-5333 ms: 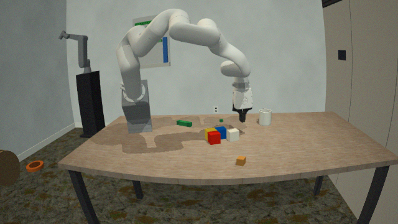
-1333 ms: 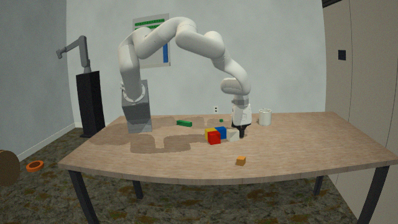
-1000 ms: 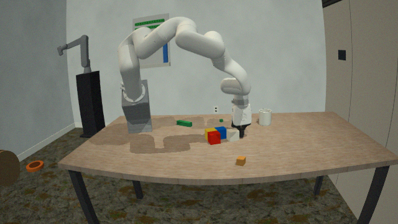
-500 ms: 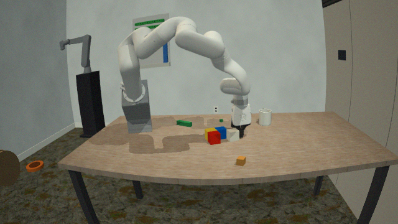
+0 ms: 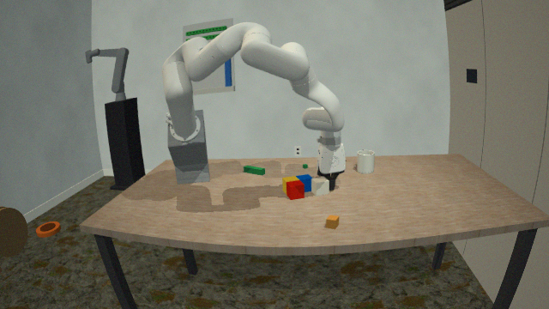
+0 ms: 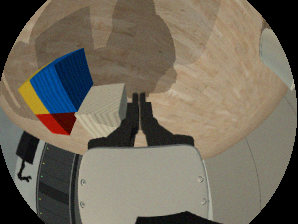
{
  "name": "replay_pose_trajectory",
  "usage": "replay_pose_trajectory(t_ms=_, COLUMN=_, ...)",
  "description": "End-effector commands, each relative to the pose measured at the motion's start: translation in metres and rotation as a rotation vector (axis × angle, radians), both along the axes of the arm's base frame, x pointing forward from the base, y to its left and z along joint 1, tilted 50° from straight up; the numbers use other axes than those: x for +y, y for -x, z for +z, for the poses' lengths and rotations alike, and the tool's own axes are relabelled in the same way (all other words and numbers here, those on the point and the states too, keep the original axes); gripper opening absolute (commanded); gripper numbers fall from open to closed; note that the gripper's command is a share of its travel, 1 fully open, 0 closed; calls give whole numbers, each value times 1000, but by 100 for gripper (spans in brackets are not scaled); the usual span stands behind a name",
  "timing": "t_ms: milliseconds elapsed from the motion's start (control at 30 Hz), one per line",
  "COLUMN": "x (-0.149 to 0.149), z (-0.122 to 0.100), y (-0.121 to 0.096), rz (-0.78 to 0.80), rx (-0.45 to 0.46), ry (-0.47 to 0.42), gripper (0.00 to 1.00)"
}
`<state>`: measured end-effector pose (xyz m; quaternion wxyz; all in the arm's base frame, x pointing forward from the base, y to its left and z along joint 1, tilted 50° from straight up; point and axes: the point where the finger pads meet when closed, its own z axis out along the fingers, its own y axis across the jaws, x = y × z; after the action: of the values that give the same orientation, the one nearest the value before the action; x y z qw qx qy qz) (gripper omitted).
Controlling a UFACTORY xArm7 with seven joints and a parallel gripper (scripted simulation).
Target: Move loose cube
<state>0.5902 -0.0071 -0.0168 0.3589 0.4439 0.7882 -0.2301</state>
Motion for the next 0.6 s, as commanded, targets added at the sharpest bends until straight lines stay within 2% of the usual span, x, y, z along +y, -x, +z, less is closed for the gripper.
replay_pose_trajectory(t_ms=0, x=2, z=1, y=1, rz=3, rx=-2, ry=-2, gripper=0)
replay_pose_trajectory(t_ms=567, x=-3, z=1, y=8, rz=3, rx=-2, ry=-2, gripper=0)
